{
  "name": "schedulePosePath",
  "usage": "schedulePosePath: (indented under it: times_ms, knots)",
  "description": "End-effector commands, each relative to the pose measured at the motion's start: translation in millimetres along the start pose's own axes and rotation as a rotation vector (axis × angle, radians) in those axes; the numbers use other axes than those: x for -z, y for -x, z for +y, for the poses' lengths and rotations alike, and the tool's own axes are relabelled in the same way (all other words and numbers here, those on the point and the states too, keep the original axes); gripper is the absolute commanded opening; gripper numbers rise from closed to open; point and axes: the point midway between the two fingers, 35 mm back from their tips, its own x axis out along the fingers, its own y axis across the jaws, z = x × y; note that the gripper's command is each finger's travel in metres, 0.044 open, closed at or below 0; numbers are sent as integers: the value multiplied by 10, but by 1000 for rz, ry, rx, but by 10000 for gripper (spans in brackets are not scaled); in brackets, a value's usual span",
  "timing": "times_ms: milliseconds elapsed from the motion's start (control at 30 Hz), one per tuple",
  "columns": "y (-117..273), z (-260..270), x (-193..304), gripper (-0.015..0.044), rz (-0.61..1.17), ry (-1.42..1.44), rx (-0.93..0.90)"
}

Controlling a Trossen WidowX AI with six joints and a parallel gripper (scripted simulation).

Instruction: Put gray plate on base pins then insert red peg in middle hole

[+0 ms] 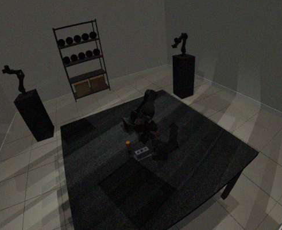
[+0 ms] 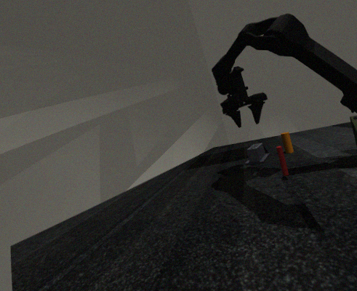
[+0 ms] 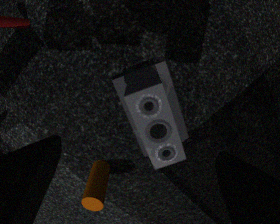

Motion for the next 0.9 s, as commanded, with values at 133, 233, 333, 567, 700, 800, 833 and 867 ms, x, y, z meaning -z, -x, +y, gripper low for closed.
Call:
schedulePosePath:
  times_ms: [133,233,333,567,700,800,833,867]
  knots:
    - [76,553,-417,440,-7,-751,1]
    - [75,762,-533,440,-7,-1024,-1]
    - [64,975,-632,440,-7,-1297,-4]
    - [14,1410,-779,440,-5,-1815,-12]
    - [-20,1605,-817,440,-3,-2062,-15]
    - [-31,1661,-825,440,-2,-2159,-17]
    - [-31,1661,-825,440,-2,-2159,-17]
    - [-31,1661,-825,440,-2,-2159,-17]
